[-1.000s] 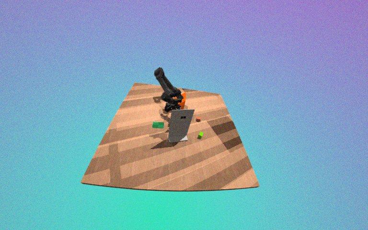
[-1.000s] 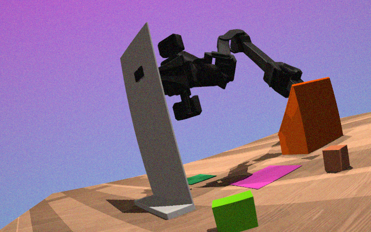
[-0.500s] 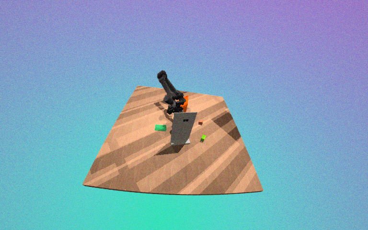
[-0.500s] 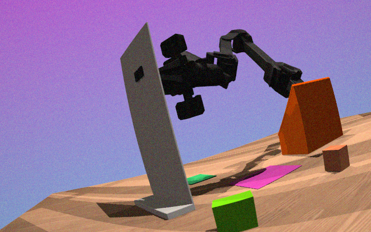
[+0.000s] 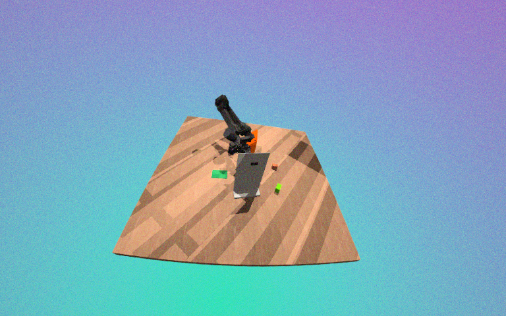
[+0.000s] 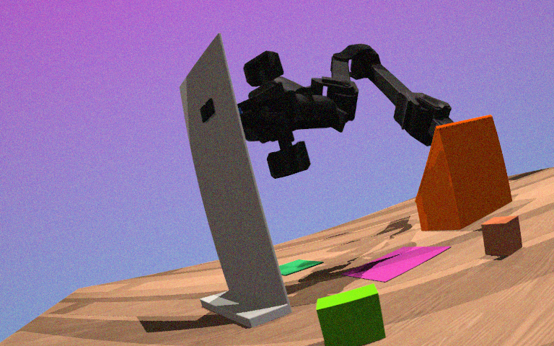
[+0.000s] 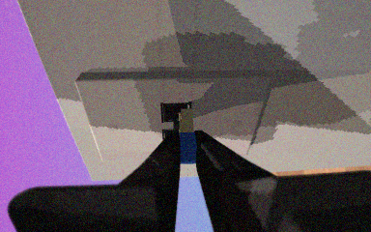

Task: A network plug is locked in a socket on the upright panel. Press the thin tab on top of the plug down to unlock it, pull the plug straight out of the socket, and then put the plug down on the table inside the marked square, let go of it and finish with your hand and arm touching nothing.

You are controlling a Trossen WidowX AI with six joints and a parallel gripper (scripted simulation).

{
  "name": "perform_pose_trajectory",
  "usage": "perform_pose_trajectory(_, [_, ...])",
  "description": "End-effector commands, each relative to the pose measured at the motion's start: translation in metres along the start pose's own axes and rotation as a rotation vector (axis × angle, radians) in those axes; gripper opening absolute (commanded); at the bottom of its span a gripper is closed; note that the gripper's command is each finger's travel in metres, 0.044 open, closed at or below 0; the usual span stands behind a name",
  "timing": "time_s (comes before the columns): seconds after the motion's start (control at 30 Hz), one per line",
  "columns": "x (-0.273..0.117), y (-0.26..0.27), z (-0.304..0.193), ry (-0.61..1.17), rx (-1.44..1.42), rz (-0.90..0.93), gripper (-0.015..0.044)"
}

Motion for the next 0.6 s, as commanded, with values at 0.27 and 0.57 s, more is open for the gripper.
perform_pose_trajectory(0.27, [-0.0067, 0.0005, -0.0017, 0.001, -0.001, 0.003, 0.0000])
perform_pose_trajectory(0.57, [-0.0106, 0.0004, -0.0028, 0.001, -0.001, 0.003, 0.0000])
Point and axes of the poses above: the point midway between the two fingers, 35 mm back from their tips, its own x axis out along the fingers, its own y axis across the jaws, z = x × y, the point moved 6 cm from there along -x, back along the fingers, and after that the axes turned 5 degrees about x, right-handed, at the moved point
